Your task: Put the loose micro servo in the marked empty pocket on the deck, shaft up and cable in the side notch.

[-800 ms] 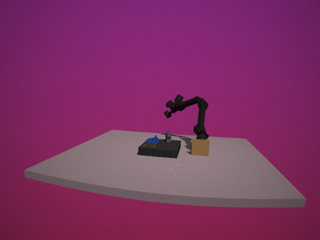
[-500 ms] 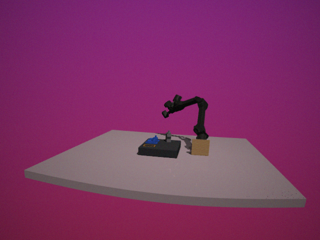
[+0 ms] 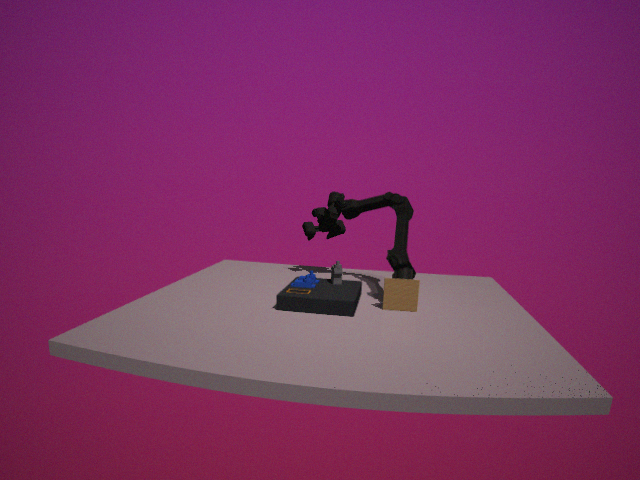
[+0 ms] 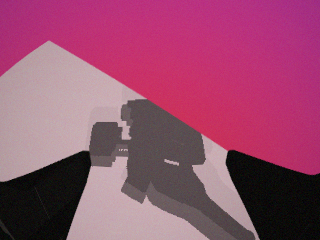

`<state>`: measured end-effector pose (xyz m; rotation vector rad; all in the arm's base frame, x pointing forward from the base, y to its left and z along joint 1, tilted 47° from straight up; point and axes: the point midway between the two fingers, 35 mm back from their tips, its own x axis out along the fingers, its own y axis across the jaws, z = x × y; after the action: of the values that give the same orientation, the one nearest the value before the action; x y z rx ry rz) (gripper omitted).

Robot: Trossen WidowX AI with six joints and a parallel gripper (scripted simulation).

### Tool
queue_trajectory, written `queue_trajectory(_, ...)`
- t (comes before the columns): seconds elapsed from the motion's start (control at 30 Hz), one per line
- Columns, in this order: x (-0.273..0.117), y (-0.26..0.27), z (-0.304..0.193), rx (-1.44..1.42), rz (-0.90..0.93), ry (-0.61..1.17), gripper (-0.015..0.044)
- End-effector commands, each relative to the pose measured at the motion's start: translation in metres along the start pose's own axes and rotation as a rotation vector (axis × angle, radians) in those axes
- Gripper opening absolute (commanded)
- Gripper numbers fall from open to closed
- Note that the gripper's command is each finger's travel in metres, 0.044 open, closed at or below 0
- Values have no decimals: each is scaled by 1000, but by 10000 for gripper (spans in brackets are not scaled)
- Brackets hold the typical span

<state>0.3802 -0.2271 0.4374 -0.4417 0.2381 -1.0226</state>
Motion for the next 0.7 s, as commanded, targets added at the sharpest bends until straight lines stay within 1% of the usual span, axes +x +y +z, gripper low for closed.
queue_trajectory(0.0, -14, 44, -23, 78, 110, 90, 440)
queue_trajectory(0.2, -43, 97, -56, 176, 226, 235, 440)
queue_trajectory(0.37, -77, 134, -88, 246, 291, 382, 440)
queue_trajectory(0.53, -119, 162, -125, 300, 310, 546, 440)
queue_trajectory(0.67, -159, 174, -157, 328, 283, 678, 440)
